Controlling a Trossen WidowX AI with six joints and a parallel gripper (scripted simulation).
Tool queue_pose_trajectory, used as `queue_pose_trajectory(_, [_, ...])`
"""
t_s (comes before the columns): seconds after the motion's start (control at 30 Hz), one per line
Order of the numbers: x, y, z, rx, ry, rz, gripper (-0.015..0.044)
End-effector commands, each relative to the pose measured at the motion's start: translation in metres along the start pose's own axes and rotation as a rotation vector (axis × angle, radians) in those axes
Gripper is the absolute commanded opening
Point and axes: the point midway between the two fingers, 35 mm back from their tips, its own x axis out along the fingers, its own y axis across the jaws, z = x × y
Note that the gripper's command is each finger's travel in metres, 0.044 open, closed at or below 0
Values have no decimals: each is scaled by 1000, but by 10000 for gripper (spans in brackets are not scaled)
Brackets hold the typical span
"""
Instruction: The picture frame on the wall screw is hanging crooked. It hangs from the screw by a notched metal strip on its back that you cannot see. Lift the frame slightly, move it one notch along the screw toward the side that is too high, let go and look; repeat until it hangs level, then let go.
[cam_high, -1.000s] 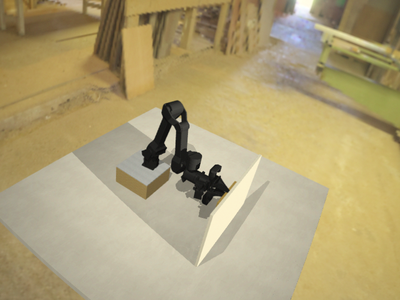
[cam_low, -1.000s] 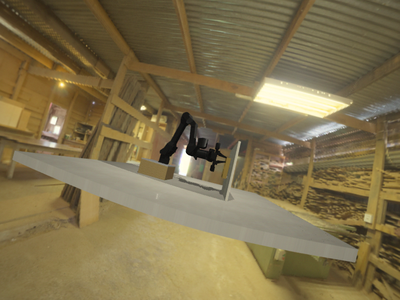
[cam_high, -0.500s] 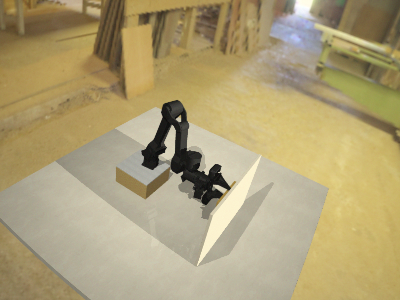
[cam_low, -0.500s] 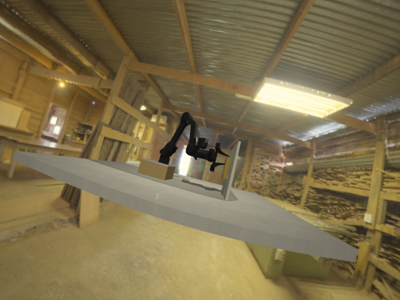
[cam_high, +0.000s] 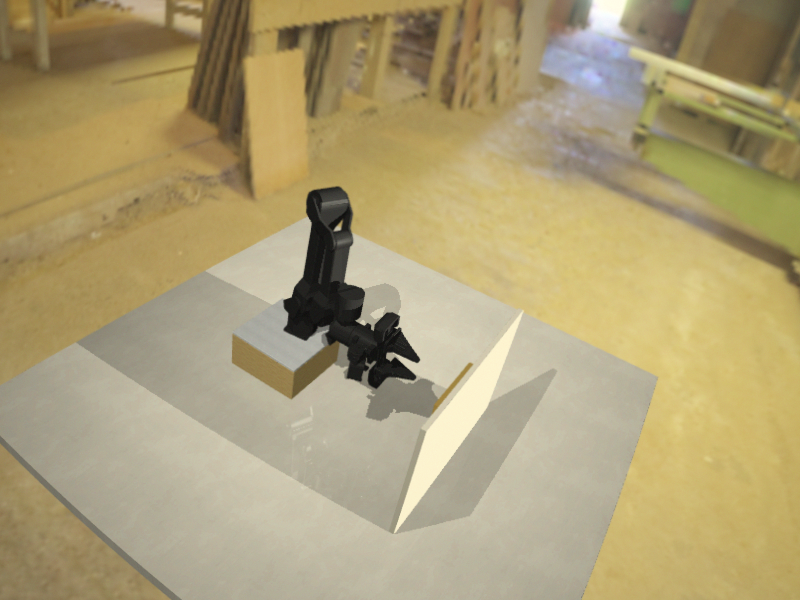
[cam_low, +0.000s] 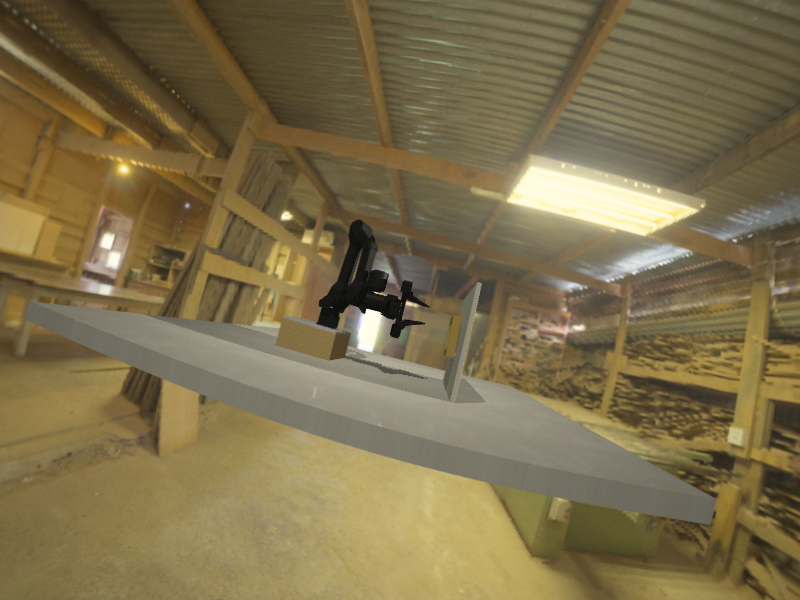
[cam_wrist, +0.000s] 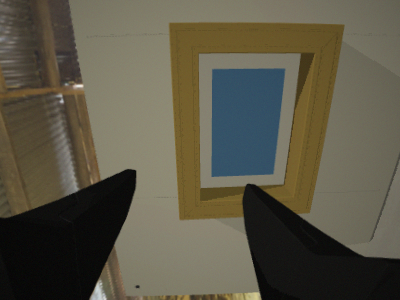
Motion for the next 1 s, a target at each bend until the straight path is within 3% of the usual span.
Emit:
queue_pose_trajectory(0.0, [-2, 6, 4, -5, -2, 1, 260])
queue_pose_trajectory(0.73, [-96, 43, 13, 20, -7, -26, 260])
queue_pose_trajectory(0.97, [-101, 43, 11, 14, -14, -25, 260])
